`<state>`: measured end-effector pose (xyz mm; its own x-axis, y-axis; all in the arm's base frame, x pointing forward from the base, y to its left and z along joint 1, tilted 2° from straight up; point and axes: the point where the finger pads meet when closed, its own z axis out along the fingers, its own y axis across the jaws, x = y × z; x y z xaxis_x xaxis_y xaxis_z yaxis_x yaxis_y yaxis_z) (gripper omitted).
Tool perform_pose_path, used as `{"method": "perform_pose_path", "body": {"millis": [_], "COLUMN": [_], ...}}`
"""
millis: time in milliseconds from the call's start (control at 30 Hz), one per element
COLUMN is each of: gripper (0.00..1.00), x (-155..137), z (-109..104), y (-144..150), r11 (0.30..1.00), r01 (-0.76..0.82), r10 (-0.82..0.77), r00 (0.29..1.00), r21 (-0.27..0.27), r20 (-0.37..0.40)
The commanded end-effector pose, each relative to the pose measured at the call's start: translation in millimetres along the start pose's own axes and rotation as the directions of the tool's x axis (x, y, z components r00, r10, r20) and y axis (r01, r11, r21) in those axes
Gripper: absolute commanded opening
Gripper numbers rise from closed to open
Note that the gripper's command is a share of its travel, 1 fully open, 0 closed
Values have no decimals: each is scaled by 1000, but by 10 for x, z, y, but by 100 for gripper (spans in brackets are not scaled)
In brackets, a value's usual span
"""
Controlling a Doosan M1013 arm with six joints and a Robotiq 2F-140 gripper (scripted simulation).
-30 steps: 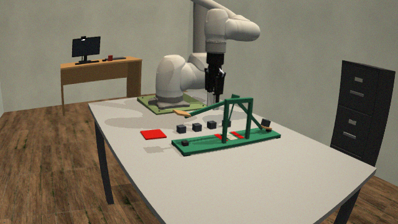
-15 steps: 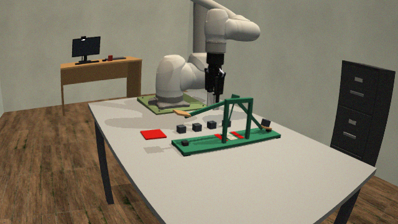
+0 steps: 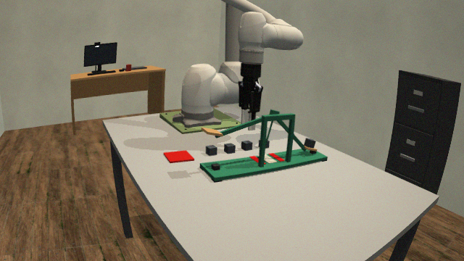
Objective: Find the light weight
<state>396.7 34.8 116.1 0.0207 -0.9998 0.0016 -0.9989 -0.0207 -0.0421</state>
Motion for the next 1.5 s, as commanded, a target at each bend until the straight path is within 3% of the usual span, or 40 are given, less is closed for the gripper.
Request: {"method": "perform_pose_path", "body": {"millis": [0, 700, 1467], "gripper": [35, 35, 35], "x": [0, 0, 1], "z": [42, 330, 443], "y": [0, -1, -1], "r11": [1000, 1000, 1000], "r01": [0, 0, 0], "r10": [0, 0, 0], "r00": [1000, 1000, 1000], "r21": [0, 0, 0], "r20": [0, 0, 0]}}
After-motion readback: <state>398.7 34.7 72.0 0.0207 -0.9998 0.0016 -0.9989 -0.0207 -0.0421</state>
